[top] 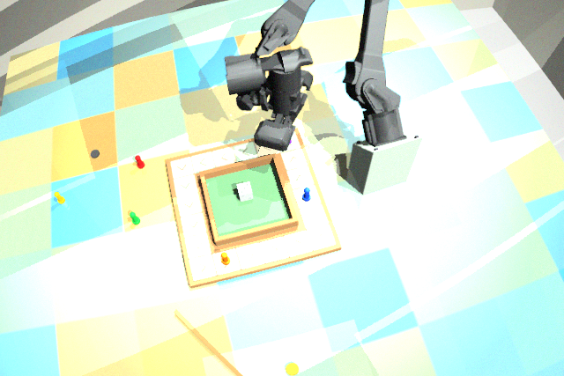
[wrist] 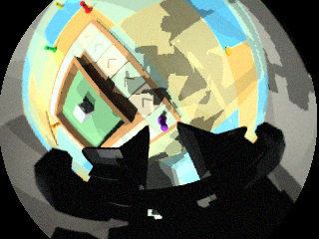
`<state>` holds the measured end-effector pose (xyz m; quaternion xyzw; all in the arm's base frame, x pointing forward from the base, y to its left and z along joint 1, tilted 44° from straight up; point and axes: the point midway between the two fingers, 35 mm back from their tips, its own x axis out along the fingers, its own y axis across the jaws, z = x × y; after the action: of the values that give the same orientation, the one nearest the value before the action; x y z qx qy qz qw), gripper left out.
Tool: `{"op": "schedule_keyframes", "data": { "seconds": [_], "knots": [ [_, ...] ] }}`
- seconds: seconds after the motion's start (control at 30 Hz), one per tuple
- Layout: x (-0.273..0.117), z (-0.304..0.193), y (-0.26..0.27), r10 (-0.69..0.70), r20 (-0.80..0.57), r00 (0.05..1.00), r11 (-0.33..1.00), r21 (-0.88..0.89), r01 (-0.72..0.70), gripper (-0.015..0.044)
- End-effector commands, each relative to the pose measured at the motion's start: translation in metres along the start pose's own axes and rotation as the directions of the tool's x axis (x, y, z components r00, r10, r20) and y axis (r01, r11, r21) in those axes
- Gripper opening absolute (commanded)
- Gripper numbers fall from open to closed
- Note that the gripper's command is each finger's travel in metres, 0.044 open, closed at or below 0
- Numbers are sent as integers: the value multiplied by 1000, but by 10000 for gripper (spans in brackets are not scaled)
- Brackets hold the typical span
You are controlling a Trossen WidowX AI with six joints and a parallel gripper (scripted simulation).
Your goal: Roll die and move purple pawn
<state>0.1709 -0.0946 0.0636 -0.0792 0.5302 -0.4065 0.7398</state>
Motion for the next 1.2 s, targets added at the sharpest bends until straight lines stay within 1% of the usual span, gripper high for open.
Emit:
{"op": "schedule_keyframes", "data": {
  "seconds": [0.0, 0.37, 0.53, 0.87, 0.97, 1.17],
  "knots": [
    [7, -2, 0, -1, -5, 1000, 1000, -8, 0, 200],
    [21, -3, -2, -4, -2, 1000, 1000, -8, 4, 200],
    [21, -3, -2, -4, -2, 1000, 1000, -8, 4, 69],
    [21, -3, -2, -4, -2, 1000, 1000, -8, 4, 2],
    [19, -3, -1, -2, -3, 1000, 1000, -8, 2, 0],
    [-2, 0, 6, 17, -13, 1000, 1000, -8, -18, 0]
  ]
}}
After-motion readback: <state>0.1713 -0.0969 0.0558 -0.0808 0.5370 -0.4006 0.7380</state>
